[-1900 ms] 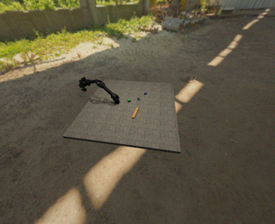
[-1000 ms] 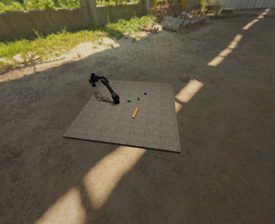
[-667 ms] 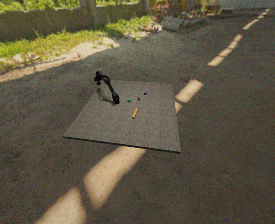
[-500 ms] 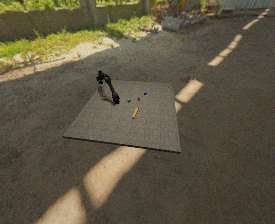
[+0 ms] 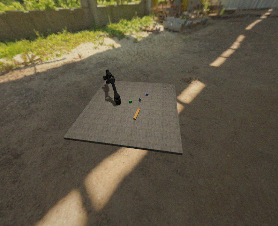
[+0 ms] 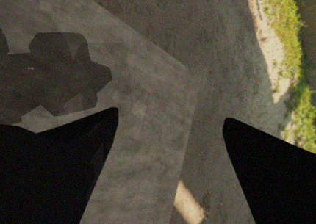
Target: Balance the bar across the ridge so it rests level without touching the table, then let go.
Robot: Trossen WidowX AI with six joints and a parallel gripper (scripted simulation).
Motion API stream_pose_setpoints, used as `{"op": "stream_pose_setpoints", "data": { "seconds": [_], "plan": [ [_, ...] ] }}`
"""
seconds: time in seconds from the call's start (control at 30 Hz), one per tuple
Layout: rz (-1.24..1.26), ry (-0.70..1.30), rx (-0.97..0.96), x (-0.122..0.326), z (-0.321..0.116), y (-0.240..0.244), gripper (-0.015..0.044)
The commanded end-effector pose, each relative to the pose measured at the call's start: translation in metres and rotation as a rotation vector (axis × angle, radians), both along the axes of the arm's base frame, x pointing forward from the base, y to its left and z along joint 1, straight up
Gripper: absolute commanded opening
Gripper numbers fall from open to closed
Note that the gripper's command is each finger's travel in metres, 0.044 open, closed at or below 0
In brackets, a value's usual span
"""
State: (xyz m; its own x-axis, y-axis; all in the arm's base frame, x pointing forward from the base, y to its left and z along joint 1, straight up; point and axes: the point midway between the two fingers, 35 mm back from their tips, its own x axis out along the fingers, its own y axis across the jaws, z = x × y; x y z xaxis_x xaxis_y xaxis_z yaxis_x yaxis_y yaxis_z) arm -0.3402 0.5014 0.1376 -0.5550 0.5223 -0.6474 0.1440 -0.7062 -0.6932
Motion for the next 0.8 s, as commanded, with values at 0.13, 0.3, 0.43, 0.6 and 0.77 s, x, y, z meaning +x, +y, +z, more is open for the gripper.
{"op": "stream_pose_setpoints", "data": {
  "seconds": [0.13, 0.3, 0.43, 0.6, 0.77],
  "plan": [
    [-0.113, -0.039, -0.014, 0.068, 0.000, 0.028, 0.0315],
    [-0.184, -0.057, -0.027, 0.111, -0.001, 0.041, 0.0315],
    [-0.240, -0.070, -0.039, 0.146, -0.001, 0.050, 0.0315],
    [-0.310, -0.087, -0.056, 0.190, -0.002, 0.057, 0.0315],
    [-0.379, -0.105, -0.074, 0.233, -0.003, 0.060, 0.0315]
  ]
}}
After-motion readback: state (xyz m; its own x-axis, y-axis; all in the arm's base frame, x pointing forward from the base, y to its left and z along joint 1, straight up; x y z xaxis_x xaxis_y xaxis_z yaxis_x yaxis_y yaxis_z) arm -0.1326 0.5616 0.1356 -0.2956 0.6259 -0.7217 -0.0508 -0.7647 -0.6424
